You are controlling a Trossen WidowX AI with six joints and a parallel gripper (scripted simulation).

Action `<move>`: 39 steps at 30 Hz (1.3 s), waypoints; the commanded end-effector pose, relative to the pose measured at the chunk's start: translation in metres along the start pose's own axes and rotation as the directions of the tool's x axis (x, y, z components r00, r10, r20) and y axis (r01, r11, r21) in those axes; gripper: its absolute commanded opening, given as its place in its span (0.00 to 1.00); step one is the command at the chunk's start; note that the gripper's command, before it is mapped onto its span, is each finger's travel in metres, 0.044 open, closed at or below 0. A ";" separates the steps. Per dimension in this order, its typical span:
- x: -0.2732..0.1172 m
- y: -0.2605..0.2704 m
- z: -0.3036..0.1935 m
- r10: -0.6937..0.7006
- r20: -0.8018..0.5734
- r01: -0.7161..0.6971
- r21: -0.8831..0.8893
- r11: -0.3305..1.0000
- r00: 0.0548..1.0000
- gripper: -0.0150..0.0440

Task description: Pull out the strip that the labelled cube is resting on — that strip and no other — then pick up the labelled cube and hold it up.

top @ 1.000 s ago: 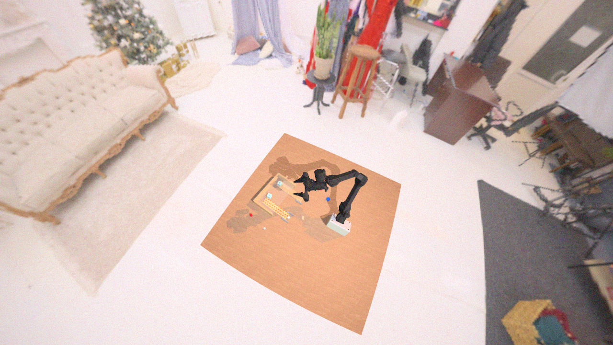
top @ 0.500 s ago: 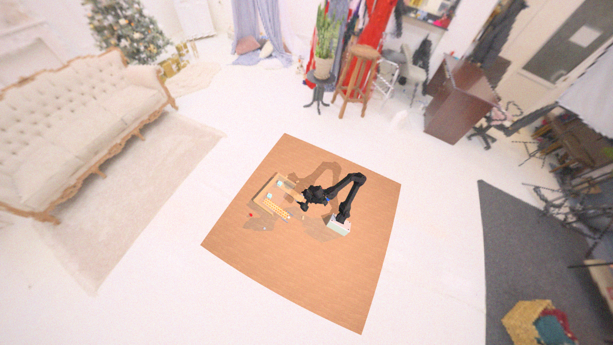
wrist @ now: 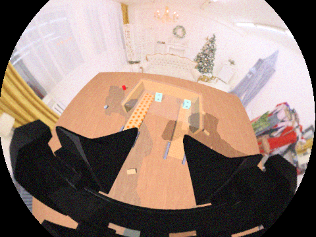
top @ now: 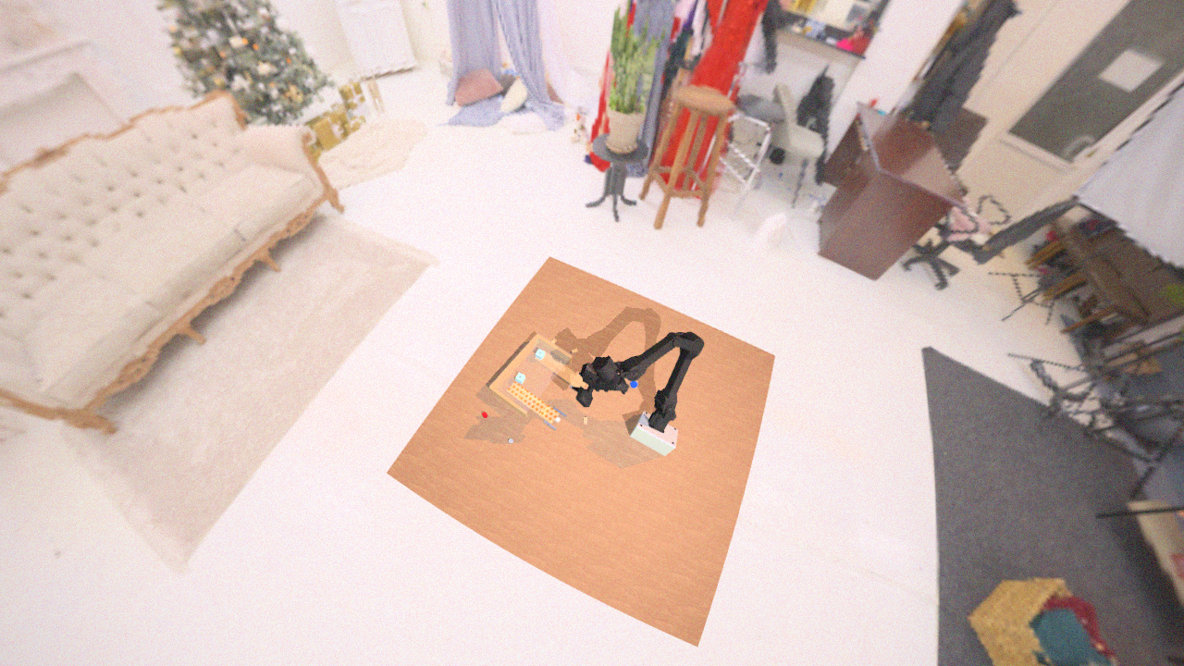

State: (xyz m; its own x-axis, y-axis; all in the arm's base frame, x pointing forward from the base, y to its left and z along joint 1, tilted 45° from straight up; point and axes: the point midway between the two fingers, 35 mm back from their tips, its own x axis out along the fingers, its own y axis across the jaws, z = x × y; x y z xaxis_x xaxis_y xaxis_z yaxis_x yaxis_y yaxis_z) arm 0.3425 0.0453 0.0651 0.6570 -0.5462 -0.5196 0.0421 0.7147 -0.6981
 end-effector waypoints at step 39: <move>0.112 -0.078 -0.065 -0.010 -0.748 0.164 0.133 0.977 0.663 0.25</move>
State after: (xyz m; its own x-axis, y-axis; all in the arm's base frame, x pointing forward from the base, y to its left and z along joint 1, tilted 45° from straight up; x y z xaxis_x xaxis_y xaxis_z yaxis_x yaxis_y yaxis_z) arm 0.3669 -0.0959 0.0360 -0.1180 -0.6940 -0.7103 0.2594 0.6689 -0.6967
